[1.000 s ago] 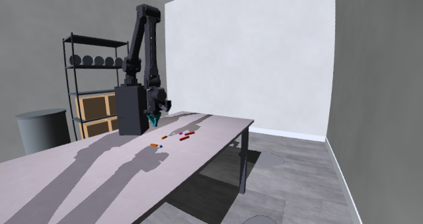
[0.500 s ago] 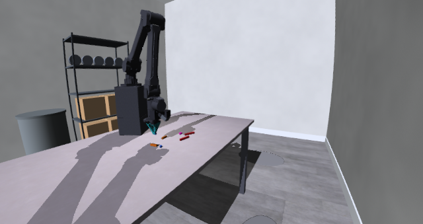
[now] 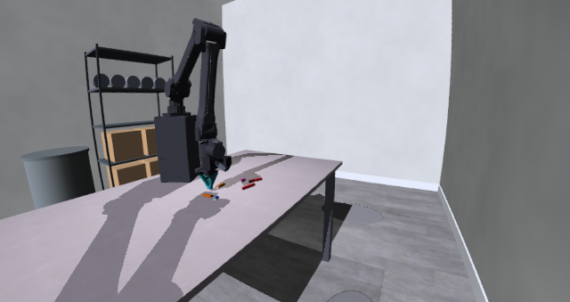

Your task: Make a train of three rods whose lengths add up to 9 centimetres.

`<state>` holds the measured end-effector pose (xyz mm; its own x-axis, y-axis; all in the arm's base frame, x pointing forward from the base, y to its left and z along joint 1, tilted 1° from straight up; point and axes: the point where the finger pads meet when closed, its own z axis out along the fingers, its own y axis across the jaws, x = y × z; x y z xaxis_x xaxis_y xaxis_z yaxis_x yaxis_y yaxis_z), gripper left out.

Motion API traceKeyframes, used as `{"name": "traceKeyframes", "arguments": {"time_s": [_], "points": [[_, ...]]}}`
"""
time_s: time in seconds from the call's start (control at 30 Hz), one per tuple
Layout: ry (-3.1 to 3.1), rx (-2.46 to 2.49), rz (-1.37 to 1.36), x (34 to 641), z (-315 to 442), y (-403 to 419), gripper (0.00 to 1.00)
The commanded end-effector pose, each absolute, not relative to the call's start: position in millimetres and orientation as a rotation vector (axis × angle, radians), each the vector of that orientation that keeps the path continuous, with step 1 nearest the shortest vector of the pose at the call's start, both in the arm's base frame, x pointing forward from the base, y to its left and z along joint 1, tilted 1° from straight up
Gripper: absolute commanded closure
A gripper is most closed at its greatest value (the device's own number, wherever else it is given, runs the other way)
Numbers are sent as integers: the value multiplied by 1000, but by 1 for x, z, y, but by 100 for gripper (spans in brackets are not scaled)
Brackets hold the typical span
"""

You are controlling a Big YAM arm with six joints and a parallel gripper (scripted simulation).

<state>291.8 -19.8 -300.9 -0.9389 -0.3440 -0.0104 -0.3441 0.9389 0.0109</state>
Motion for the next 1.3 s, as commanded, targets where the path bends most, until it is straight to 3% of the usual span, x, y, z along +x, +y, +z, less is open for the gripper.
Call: {"name": "traceKeyframes", "arguments": {"time_s": [0.0,1.27], "points": [[3060,-549,10,301,-302,-16,96],[3050,-546,6,306,-298,-17,96]]}}
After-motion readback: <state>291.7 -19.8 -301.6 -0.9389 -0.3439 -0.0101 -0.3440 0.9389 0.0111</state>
